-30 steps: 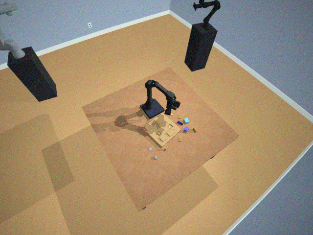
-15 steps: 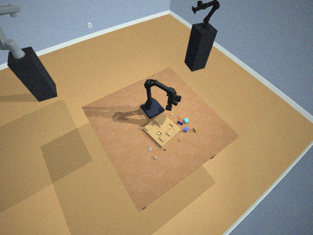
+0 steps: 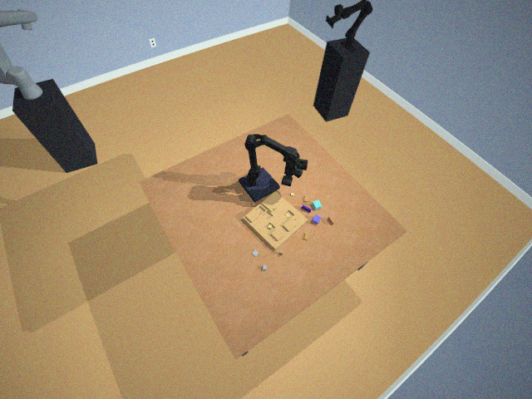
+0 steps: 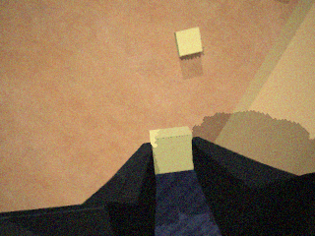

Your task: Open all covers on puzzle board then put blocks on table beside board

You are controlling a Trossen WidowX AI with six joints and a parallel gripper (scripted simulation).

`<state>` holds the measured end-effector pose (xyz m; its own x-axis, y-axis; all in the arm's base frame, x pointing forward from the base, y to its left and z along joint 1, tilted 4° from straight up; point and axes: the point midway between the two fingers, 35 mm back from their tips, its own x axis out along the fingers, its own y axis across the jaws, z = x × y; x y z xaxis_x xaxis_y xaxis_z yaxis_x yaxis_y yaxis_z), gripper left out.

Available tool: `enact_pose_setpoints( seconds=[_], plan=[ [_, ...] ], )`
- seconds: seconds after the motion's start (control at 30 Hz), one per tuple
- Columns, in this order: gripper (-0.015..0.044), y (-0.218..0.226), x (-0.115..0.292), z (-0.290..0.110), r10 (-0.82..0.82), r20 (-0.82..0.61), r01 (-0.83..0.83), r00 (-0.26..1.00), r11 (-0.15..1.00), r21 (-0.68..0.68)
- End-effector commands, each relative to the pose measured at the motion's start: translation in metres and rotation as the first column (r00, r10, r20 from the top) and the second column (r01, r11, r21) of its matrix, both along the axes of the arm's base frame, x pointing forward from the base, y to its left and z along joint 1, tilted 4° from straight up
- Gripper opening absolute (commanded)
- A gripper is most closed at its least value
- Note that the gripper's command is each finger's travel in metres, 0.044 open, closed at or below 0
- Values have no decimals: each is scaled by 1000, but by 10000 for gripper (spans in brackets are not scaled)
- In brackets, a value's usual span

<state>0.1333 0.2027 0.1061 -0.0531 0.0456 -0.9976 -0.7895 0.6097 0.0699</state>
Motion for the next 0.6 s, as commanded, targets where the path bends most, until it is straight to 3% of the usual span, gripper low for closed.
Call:
enact_pose_setpoints(
  seconds=[0.0,0.57],
  plan=[
    [80,0,-1,-8,-4,-9,4,1000,1000,-7],
    [80,3,-2,-36,-4,-10,4,1000,1000,-7]
  ],
)
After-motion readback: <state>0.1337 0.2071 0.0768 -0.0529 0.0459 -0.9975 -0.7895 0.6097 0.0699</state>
